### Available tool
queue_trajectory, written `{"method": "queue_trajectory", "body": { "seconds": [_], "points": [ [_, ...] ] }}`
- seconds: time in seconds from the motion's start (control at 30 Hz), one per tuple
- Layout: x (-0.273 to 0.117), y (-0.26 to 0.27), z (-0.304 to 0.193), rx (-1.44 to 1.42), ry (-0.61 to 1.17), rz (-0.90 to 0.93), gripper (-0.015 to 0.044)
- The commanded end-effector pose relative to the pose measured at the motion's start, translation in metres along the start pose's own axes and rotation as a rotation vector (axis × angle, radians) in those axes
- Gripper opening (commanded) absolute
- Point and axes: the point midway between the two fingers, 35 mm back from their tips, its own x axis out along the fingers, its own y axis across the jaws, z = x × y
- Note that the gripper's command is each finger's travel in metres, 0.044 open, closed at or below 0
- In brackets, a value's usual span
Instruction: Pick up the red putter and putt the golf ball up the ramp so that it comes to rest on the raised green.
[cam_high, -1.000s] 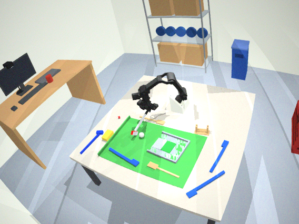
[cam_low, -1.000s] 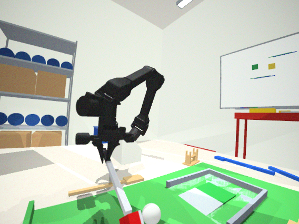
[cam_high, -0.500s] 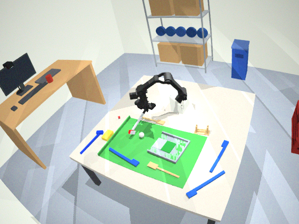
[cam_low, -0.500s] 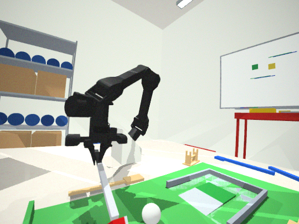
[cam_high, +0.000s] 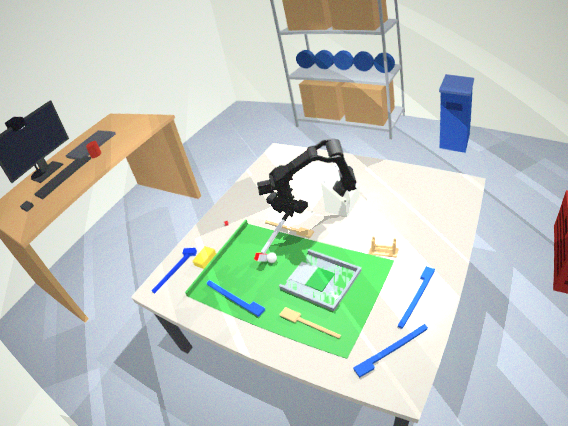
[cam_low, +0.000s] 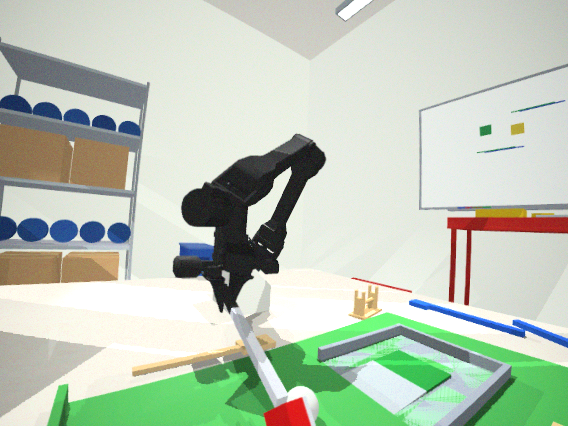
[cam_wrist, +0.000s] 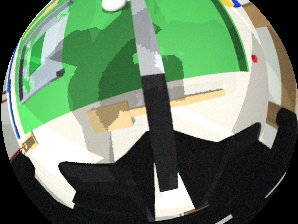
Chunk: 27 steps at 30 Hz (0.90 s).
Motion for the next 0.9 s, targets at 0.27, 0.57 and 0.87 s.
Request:
{"method": "queue_trajectory", "body": {
  "seconds": [0.27,0.57,0.87],
  "points": [
    [0.0,0.066,-0.006,-0.006,-0.012,0.01,0.0],
    [-0.048,0.064,-0.006,-0.005,-0.012,0.008,0.0],
    [-0.05,0.064,-0.007,-0.001,-0.013,0.01,0.0]
  ]
}}
